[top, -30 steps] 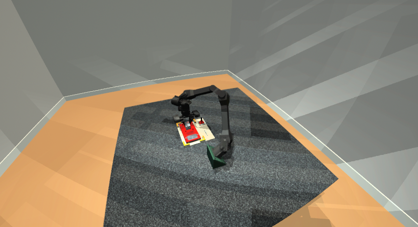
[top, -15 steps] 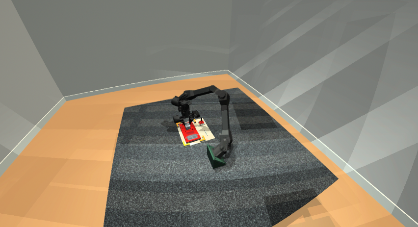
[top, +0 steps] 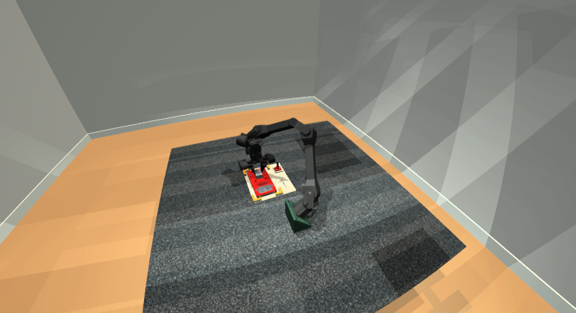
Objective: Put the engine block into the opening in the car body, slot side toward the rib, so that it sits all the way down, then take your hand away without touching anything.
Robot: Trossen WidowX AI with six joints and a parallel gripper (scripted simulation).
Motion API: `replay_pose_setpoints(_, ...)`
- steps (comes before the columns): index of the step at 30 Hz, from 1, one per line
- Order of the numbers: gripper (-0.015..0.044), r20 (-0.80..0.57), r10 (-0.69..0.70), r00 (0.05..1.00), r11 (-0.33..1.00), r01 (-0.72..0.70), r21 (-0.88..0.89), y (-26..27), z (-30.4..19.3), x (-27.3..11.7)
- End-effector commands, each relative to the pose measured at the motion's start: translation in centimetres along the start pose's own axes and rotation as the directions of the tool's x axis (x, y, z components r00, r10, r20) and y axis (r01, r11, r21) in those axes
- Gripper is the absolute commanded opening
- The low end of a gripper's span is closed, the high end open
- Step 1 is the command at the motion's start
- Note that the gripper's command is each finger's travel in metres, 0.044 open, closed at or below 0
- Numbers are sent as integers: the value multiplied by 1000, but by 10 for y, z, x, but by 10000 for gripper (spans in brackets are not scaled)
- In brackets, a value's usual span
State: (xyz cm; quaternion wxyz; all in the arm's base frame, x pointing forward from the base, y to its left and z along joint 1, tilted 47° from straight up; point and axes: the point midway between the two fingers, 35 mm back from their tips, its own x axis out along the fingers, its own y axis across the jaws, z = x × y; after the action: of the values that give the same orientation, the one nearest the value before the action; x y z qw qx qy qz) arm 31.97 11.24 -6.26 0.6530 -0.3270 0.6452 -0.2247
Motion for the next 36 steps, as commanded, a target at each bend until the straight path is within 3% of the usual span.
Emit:
replay_pose_setpoints(1, 159, 1, -3, 1000, 1000, 3, -7, 0, 0, 2)
replay_pose_setpoints(10, 159, 1, -3, 1000, 1000, 3, -6, 0, 0, 3)
replay_pose_setpoints(21, 440, 1, -2, 1000, 1000, 2, 0, 0, 0, 2)
replay_pose_setpoints(36, 440, 1, -3, 1000, 1000, 3, -6, -1, 1, -12)
